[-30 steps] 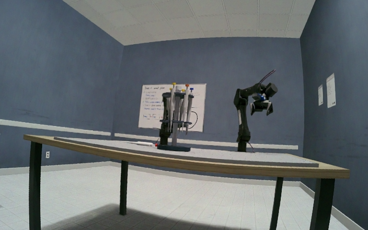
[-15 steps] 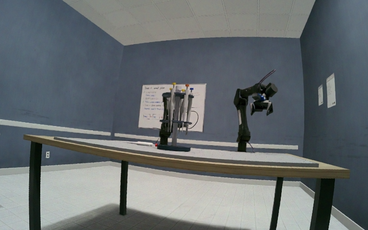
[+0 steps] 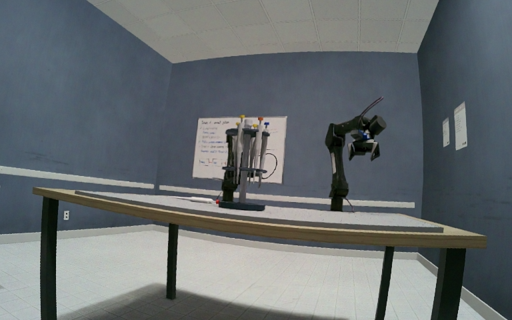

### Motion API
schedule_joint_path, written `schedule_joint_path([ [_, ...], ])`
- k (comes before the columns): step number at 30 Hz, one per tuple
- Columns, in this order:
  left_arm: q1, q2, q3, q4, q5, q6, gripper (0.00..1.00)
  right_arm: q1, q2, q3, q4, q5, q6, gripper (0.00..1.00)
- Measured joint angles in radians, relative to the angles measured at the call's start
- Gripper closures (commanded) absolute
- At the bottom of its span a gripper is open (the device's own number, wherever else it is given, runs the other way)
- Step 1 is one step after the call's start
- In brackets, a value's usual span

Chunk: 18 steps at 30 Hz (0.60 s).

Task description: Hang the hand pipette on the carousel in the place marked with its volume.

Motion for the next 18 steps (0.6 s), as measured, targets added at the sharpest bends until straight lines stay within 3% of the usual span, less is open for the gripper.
schedule_joint_path([
  [7, 0.0, 0.0, 0.0, 0.0, 0.0, 0.0, 0.0, 0.0, 0.01, 0.015, -0.007, 0.0, 0.0, 0.51],
  [8, 0.0, 0.0, 0.0, 0.0, 0.0, 0.0, 0.0, 0.0, 0.01, 0.015, -0.007, 0.0, 0.0, 1.0],
  [18, 0.0, 0.0, 0.0, 0.0, 0.0, 0.0, 0.0, 0.0, 0.01, 0.015, -0.015, 0.0, 0.0, 1.0],
])
